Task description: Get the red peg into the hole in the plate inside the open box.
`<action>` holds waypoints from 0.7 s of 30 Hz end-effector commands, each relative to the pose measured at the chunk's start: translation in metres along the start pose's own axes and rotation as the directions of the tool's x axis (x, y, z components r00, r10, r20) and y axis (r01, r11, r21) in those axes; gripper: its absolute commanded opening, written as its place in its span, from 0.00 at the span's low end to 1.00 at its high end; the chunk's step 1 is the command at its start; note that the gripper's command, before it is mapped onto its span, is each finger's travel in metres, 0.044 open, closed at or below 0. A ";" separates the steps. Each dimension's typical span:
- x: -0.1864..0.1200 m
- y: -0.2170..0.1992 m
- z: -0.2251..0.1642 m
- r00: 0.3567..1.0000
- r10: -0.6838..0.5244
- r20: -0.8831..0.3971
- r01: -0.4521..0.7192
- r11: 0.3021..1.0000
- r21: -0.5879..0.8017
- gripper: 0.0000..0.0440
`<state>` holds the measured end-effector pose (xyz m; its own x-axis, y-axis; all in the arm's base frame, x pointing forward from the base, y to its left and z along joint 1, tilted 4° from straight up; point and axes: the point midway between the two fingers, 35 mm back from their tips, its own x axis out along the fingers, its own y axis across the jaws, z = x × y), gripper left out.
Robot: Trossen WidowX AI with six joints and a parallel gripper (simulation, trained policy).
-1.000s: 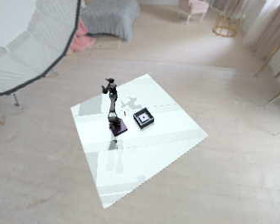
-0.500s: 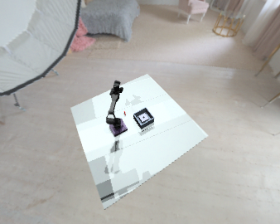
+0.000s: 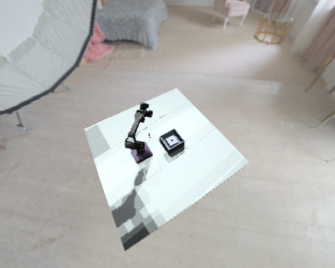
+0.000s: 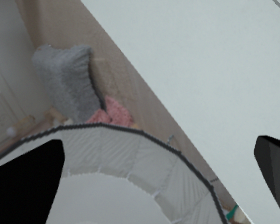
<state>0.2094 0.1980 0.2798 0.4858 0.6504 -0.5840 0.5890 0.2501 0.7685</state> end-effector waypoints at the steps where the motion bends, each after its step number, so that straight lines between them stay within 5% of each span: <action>1: -0.002 -0.022 0.020 0.989 -0.113 0.093 0.116 0.993 -0.026 1.00; 10: -0.006 -0.077 0.048 0.900 -0.386 0.202 0.403 0.914 -0.051 1.00; 21: -0.006 -0.135 0.067 0.697 -0.674 0.246 0.703 0.709 -0.049 1.00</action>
<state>0.1769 0.1218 0.1788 0.1801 0.1887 -0.9654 0.7275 0.6350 0.2598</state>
